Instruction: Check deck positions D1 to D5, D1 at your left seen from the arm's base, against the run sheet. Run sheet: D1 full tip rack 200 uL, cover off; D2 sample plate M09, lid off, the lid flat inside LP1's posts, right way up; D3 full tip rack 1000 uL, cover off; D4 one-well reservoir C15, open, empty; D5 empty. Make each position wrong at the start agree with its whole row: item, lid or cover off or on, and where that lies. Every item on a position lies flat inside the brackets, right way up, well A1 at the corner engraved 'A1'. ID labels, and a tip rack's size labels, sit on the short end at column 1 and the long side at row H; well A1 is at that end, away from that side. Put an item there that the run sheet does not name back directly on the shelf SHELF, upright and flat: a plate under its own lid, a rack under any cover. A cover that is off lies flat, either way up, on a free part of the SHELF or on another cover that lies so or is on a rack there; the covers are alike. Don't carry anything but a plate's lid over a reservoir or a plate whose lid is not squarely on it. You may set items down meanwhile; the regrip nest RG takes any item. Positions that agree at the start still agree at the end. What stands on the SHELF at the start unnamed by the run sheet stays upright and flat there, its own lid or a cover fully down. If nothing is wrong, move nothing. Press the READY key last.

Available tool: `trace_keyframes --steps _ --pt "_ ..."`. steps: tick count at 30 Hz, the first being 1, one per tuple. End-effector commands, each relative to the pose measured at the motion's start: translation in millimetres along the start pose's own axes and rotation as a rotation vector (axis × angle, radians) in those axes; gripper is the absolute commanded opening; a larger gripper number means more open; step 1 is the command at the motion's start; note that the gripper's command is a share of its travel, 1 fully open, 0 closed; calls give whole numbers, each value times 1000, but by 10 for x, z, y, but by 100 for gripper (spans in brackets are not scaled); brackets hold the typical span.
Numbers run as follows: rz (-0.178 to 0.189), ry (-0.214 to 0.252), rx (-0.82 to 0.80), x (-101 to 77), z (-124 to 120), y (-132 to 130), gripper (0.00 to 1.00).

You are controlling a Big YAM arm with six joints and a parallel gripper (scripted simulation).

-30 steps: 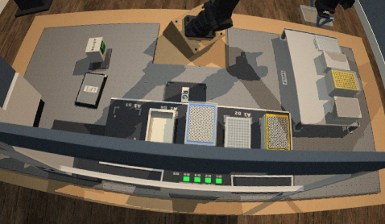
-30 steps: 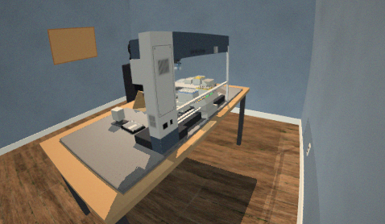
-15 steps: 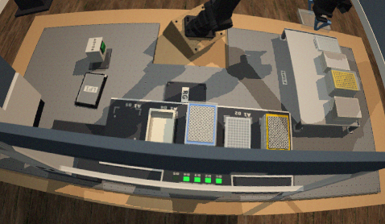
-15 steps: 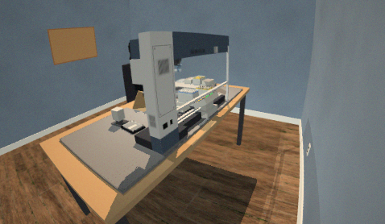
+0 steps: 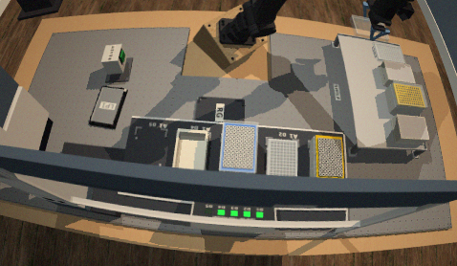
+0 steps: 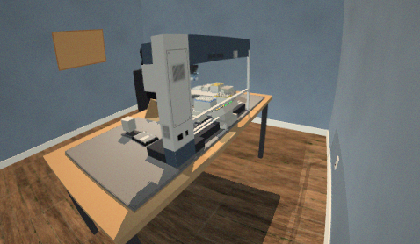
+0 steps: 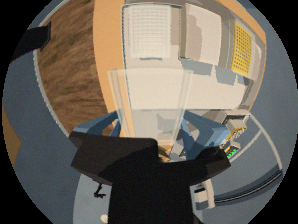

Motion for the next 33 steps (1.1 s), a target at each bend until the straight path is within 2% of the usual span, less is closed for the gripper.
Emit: trace_keyframes --steps 1,2,3,6,9,11,15,18,19,21,22,26,28,32,33 --pt "11 -27 7 -19 70 -27 0" --pt "28 -69 12 -166 233 16 0" --pt "26 -67 17 -136 240 -3 0" --pt "8 -18 2 100 77 -8 0" --pt "8 -18 2 150 76 -8 0" --pt "17 -43 9 93 164 -3 0" --pt "9 -20 3 245 78 -11 0" --pt "12 -30 8 226 126 -14 0" --pt "26 -67 9 91 169 0 0" --pt "10 -25 4 293 85 -11 0" --pt "8 -18 2 335 79 -8 0" --pt "13 -36 11 340 153 -18 0" --pt "12 -26 0 403 76 2 0" --pt "13 -40 12 430 170 -19 0" --pt "10 -26 6 494 113 -12 0"
Point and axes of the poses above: the point where the finger pads meet when closed, its own x axis out along the fingers, its own y axis across the jaws, z = x × y, the point moved 9 cm from there along -x, back along the fingers
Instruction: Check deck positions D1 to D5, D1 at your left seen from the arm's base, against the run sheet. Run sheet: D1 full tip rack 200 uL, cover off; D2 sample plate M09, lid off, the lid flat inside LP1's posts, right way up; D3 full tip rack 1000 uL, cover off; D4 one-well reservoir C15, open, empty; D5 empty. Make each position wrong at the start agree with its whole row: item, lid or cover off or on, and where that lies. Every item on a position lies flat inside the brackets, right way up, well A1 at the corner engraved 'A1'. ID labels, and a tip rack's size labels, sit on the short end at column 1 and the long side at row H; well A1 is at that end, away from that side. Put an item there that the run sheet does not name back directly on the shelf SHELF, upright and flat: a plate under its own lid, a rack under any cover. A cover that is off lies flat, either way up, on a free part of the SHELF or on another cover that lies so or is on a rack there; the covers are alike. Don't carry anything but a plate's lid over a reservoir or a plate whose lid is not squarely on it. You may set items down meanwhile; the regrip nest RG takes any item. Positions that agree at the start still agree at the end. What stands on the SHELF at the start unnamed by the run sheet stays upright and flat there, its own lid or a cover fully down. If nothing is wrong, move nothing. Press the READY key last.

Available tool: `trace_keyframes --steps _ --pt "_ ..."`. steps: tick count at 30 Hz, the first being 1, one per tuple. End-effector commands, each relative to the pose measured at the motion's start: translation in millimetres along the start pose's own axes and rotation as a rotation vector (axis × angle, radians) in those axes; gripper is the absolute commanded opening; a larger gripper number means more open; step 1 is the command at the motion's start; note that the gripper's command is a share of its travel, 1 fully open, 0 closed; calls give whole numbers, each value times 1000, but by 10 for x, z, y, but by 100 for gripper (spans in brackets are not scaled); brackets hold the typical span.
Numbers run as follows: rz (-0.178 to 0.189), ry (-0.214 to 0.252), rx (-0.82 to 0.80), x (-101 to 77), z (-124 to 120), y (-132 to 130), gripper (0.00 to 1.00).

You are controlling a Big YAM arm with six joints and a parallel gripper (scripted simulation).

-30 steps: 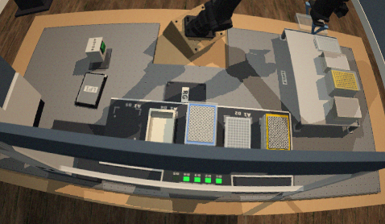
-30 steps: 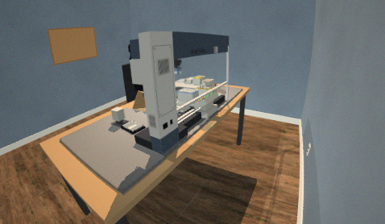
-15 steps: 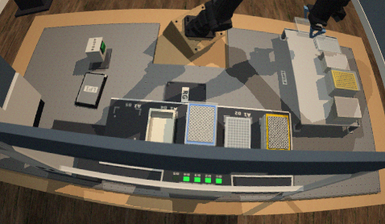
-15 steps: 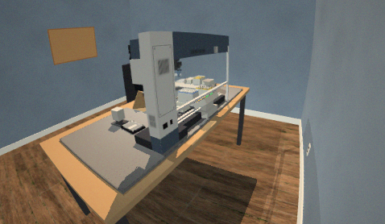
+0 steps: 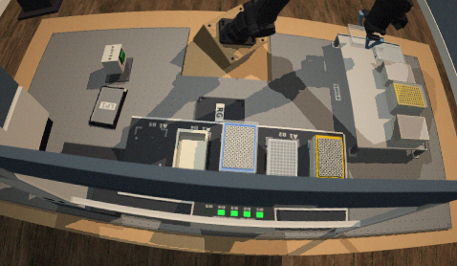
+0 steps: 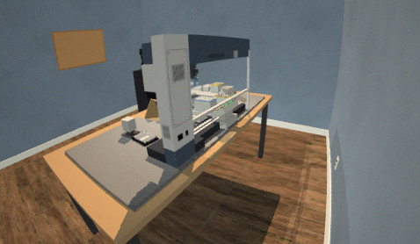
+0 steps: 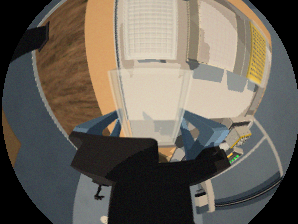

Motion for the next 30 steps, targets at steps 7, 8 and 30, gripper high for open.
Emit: trace_keyframes --steps 7,8,30 --pt "7 -22 5 116 74 -17 0" --pt "7 -17 3 146 57 -16 0" --pt "11 -32 3 432 110 3 0"
Point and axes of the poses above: the point where the finger pads meet when closed, its own x axis out along the fingers, its own y axis across the jaws, z = x × y, the point moved 9 cm from there along -x, back along the fingers
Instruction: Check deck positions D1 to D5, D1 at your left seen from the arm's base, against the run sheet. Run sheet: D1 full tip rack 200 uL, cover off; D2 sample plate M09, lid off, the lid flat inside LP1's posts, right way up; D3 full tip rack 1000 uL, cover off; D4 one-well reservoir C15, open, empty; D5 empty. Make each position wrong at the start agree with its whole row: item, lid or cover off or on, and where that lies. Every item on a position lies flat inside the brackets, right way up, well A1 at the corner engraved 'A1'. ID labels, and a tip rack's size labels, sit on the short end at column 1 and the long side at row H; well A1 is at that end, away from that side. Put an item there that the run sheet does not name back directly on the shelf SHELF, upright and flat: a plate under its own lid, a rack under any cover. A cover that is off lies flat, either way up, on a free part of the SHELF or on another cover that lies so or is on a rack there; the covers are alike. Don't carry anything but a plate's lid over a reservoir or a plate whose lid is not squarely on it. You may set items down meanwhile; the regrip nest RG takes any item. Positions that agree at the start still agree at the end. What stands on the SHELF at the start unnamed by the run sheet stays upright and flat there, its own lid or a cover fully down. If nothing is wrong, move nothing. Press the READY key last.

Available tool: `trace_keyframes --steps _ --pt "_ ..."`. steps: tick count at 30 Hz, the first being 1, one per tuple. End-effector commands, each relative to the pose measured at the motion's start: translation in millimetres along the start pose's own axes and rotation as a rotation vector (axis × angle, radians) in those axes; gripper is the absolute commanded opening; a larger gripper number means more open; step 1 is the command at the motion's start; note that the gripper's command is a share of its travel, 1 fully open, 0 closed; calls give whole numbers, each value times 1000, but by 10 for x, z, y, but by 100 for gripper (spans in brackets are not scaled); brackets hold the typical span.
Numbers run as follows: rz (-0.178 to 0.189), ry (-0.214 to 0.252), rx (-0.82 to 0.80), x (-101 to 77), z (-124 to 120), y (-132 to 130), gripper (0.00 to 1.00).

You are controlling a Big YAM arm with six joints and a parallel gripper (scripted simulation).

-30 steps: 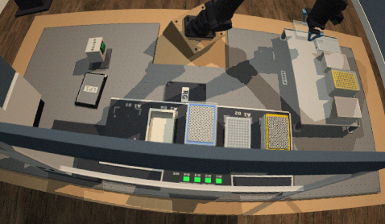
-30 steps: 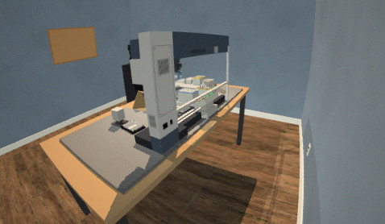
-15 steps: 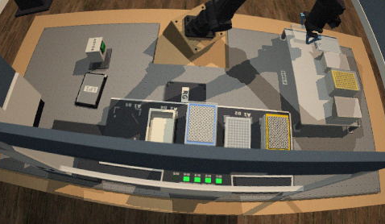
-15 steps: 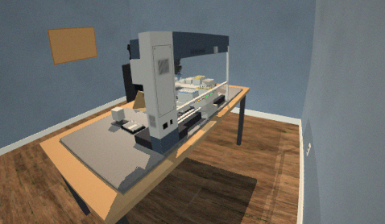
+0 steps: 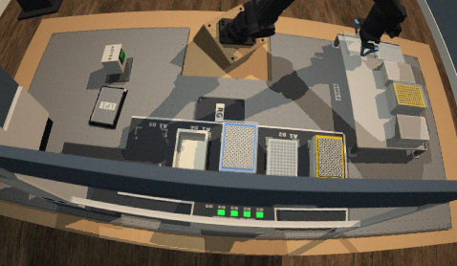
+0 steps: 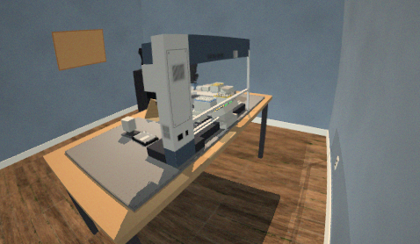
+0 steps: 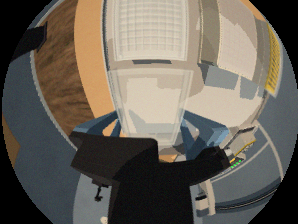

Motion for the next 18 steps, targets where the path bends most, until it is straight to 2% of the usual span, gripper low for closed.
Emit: trace_keyframes --steps 1,3,6,7,18 --pt "15 -55 11 -85 145 -22 0" --pt "19 -73 20 -160 161 -56 0" --pt "19 -73 20 -158 157 -58 0" --pt "15 -53 13 -119 139 -7 0" --pt "15 -53 13 -118 131 -14 0"
Point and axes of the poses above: the point where the finger pads meet when closed, its own x axis out along the fingers, its own y axis across the jaws, z = x × y, the point moved 9 cm from there along -x, back along the fingers
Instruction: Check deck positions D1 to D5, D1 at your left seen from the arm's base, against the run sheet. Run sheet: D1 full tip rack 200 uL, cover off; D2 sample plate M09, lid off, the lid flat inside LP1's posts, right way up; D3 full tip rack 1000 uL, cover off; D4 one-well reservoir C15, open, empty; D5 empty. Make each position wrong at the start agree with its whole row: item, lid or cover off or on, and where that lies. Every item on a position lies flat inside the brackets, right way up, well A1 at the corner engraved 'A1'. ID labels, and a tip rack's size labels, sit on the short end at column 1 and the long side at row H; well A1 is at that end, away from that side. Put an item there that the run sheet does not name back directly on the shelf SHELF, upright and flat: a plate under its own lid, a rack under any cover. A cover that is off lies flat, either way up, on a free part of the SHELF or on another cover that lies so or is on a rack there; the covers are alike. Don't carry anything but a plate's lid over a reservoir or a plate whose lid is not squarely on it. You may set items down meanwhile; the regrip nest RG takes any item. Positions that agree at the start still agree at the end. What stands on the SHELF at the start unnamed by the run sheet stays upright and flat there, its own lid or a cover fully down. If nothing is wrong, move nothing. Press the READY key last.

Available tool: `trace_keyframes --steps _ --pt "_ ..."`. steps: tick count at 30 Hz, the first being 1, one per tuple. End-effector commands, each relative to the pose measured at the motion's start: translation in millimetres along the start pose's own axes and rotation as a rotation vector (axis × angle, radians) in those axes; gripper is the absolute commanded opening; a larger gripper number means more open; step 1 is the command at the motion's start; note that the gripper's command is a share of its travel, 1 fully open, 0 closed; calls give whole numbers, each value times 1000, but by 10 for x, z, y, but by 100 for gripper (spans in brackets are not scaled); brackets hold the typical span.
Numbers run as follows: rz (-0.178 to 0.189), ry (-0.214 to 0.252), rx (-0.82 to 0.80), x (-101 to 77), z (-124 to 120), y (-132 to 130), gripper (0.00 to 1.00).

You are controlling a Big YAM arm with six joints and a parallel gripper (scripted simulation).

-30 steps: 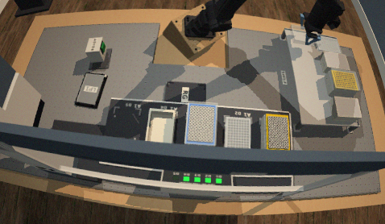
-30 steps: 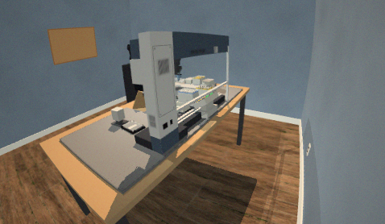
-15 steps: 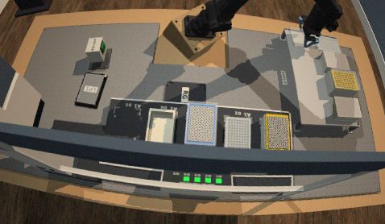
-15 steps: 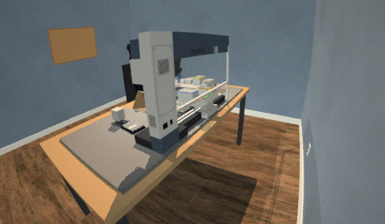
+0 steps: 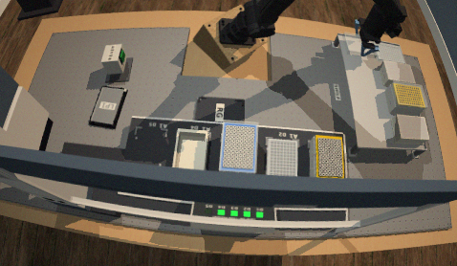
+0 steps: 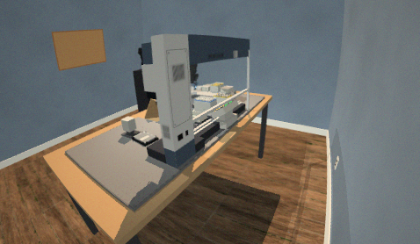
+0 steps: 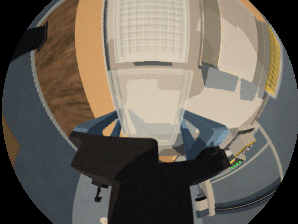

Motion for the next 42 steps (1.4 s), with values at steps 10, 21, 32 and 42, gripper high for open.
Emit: trace_keyframes --steps 10,21,32,42 --pt "12 -45 16 -126 110 -26 0" --pt "11 -45 20 -92 43 -100 0" --pt "16 -59 14 -78 221 -5 0" --pt "12 -51 22 -17 210 -45 0"
Point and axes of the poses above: the point where the finger pads meet when closed, its own x axis out along the fingers, its own y axis across the jaws, z = x × y, the point moved 9 cm from there along -x, back along the fingers
